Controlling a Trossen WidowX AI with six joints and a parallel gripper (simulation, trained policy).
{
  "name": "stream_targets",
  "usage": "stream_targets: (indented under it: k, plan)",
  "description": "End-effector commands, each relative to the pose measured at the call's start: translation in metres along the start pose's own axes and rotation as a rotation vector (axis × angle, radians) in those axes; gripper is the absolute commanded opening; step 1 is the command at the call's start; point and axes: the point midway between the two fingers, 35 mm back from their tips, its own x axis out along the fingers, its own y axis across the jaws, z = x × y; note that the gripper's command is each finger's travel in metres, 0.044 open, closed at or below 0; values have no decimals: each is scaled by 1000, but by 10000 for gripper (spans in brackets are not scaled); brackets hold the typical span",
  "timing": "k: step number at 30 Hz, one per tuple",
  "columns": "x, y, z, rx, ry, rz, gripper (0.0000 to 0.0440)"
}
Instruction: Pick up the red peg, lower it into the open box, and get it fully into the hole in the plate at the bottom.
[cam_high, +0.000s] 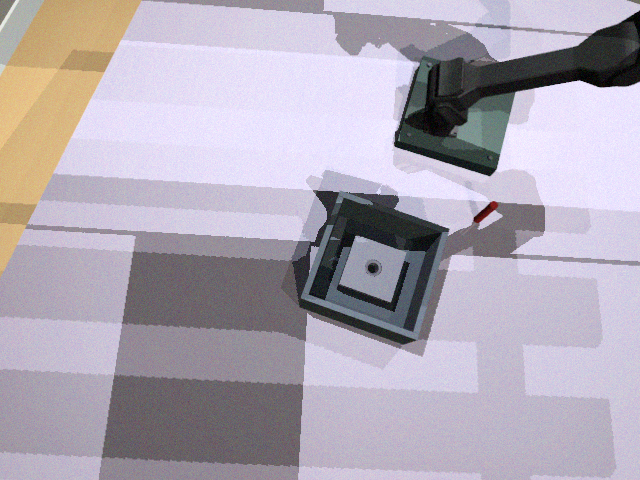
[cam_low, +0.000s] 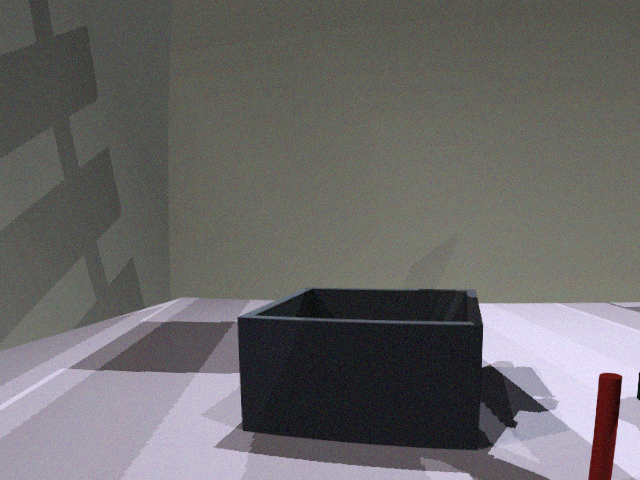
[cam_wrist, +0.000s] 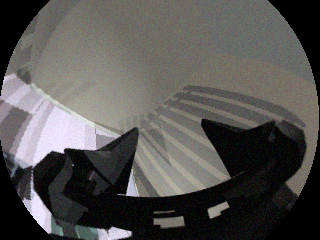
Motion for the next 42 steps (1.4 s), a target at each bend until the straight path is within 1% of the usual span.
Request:
stream_targets:
  k: [1,6,11,16,21,25,30,36,42]
  plan:
    - [18,28,1,-3,8,114,440]
    - [38,73,4,-5,25,284,440]
    - [50,119,7,-11,48,452,440]
    - [53,166,8,-36,88,613,440]
    - [47,214,14,-43,124,774,440]
    - [35,253,18,-59,162,899,440]
    - [10,296,22,-87,217,1038,440]
    - [-29,337,24,-125,283,1169,440]
    - [-73,365,22,-165,343,1268,440]
